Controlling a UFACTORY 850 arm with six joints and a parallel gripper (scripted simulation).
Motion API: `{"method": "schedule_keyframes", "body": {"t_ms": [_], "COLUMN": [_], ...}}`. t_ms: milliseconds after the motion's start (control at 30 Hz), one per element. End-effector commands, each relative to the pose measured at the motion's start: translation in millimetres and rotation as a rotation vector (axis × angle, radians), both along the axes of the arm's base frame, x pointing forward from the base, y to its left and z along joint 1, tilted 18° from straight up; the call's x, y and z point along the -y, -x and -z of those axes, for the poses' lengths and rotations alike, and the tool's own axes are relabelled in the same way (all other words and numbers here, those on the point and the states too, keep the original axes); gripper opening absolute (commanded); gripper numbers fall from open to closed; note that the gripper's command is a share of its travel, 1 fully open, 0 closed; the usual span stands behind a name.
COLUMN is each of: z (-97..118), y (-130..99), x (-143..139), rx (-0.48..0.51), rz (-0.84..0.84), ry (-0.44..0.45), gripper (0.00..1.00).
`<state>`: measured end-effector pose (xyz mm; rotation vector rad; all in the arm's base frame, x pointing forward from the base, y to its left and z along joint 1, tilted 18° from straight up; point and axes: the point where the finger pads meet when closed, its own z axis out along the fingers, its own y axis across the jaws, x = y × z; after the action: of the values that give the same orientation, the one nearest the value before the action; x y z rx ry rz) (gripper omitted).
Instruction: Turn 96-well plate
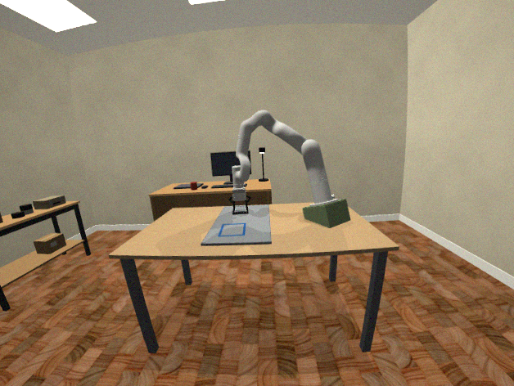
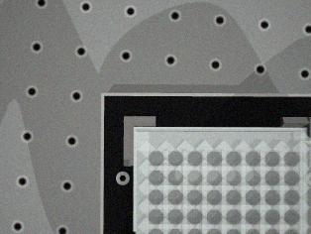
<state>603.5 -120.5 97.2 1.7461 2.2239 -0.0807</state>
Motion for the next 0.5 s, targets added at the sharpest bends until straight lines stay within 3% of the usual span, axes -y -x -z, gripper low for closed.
{"method": "schedule_keyframes", "body": {"t_ms": [0, 467], "z": [-0.8, -6.5], "y": [-0.6, 0.6], "x": [-0.1, -1.5], "rx": [0.002, 0.002], "rz": [0.0, 0.0], "ry": [0.0, 0.0], "gripper": [0.0, 0.0]}}
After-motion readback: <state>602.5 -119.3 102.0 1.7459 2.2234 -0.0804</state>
